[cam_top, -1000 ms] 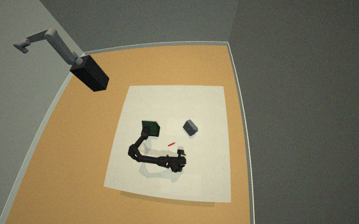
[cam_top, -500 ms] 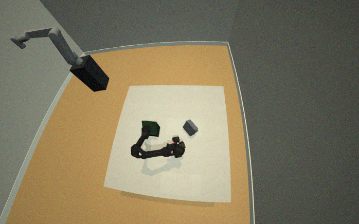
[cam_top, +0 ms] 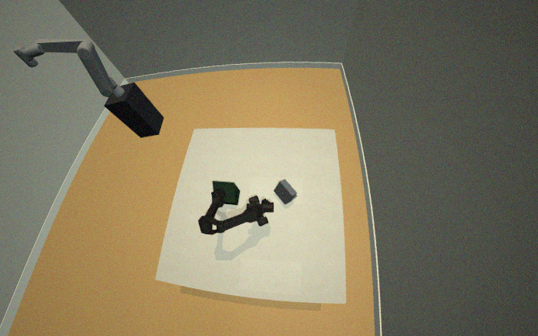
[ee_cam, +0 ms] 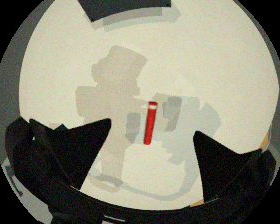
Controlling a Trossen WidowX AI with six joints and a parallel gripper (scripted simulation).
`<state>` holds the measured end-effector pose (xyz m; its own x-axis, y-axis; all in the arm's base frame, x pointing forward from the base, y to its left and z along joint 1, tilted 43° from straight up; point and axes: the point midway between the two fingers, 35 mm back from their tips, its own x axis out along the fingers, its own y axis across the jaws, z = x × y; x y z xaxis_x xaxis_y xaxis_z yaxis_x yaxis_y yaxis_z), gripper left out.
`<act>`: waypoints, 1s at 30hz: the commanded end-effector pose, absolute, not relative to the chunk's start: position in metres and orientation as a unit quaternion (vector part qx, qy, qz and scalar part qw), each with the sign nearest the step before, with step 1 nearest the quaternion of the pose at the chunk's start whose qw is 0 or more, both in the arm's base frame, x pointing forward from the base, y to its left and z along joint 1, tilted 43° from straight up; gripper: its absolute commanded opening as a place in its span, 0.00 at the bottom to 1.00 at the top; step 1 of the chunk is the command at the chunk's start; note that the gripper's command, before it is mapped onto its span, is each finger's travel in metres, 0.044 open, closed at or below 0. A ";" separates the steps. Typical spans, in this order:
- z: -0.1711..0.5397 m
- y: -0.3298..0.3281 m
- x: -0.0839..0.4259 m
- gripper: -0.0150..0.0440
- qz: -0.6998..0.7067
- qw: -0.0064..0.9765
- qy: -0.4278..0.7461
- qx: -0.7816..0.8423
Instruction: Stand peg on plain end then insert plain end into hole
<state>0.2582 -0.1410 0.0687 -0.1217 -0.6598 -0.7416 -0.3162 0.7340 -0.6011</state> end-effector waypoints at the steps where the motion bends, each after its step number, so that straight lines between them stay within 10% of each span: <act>1: 0.066 -0.140 0.254 1.00 -0.151 0.561 0.740 -0.339; 30: 0.033 -0.170 0.250 1.00 -0.150 0.561 0.740 -0.339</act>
<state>0.2535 -0.1658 0.0401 -0.1287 -0.6692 -0.7319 -0.3193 0.7267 -0.6082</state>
